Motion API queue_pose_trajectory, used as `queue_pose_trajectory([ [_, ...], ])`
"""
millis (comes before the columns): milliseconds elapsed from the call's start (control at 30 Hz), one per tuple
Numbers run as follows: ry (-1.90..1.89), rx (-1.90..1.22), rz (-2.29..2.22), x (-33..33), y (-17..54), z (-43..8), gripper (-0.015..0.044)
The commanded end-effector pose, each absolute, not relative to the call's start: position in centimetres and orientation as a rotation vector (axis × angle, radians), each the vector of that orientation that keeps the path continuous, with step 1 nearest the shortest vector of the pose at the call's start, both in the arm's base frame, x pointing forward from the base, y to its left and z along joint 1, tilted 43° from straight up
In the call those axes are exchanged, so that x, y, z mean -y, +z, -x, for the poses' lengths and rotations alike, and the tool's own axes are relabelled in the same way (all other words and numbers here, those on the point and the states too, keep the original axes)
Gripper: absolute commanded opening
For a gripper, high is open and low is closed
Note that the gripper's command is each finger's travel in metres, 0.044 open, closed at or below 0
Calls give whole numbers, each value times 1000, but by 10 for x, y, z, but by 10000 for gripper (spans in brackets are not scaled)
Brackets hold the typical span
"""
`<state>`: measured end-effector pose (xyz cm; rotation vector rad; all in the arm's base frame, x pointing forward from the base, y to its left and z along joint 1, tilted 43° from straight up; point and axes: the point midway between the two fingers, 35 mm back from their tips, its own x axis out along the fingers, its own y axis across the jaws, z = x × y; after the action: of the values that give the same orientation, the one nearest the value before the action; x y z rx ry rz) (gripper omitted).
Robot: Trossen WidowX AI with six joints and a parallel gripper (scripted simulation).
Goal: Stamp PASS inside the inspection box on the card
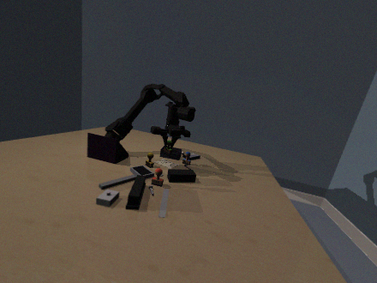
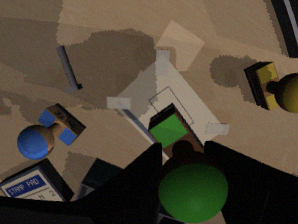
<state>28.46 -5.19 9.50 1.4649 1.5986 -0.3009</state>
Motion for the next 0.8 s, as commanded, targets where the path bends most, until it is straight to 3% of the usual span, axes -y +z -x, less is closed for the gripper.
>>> queue_pose_trajectory([
  [0, -303, -1596, -1475, 49, 93, -285, 0],
  [767, -304, -1594, -1475, 39, 82, -288, 0],
])
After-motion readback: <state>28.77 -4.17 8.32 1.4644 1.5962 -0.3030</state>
